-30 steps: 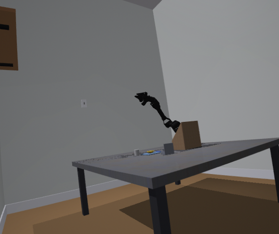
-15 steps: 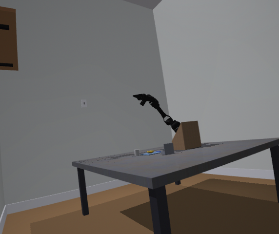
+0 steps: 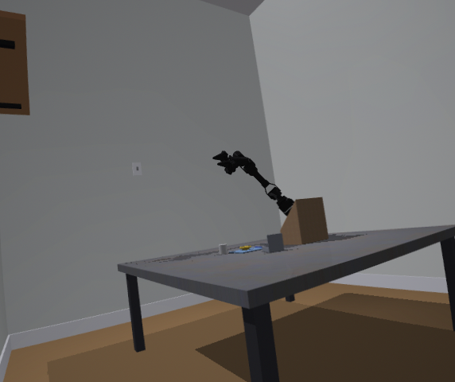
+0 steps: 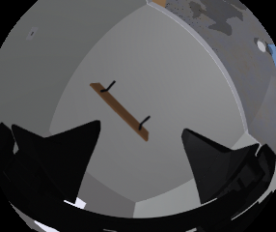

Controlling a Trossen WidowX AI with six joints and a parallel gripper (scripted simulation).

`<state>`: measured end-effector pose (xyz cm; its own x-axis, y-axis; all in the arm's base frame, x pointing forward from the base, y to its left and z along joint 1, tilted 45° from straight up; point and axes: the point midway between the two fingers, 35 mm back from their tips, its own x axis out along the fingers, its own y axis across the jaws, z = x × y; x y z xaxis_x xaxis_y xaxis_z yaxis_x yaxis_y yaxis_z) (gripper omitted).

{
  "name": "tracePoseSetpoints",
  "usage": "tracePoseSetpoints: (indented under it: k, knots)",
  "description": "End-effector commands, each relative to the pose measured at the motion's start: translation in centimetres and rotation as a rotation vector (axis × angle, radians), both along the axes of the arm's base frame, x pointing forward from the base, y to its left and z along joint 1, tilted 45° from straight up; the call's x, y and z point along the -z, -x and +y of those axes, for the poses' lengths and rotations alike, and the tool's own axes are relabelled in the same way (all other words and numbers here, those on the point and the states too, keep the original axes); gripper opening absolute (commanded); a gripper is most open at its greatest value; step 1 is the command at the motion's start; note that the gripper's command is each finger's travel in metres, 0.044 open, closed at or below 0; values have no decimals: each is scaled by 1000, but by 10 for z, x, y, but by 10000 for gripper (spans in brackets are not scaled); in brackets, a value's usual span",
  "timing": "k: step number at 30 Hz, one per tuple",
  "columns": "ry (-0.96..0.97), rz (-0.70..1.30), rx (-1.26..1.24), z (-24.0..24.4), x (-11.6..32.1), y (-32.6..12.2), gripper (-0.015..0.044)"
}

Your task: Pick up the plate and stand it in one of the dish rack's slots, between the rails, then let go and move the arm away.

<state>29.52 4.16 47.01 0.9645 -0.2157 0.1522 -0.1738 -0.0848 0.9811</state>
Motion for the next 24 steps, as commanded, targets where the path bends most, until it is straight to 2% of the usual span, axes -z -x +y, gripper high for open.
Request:
tracePoseSetpoints:
  k: [1, 24]
  knots:
    - [89, 82, 41, -4, 20, -13, 400]
    - [622, 610, 200, -47, 131, -64, 400]
